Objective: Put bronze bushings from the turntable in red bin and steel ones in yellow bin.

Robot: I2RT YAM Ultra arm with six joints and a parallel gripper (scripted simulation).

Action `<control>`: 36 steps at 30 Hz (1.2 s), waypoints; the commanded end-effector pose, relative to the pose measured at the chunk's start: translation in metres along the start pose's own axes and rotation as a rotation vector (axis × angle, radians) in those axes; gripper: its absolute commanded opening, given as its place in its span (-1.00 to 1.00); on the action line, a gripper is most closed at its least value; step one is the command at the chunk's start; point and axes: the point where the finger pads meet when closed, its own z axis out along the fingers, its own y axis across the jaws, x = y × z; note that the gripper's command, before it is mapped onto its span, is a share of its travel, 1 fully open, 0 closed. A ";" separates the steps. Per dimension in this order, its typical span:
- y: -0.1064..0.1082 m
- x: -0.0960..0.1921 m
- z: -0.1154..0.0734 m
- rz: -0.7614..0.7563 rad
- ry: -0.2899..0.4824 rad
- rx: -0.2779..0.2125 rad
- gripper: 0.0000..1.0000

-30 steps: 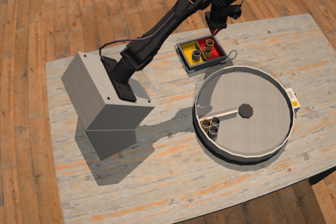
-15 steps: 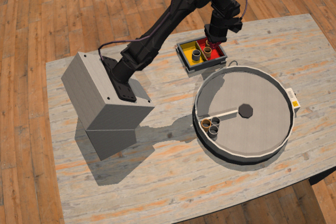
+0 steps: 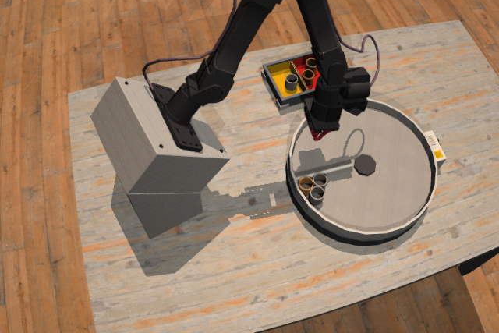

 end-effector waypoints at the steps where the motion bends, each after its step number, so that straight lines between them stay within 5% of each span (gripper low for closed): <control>1: -0.032 0.002 0.009 -0.083 -0.044 -0.113 -0.73; 2: -0.047 -0.014 0.005 -0.100 -0.082 -0.105 -0.73; 11: -0.141 0.016 0.017 -0.088 -0.062 -0.109 -0.73; 19: -0.159 0.021 0.018 -0.087 -0.064 -0.109 -0.73; 36: -0.159 0.015 0.013 -0.099 -0.084 -0.097 -0.73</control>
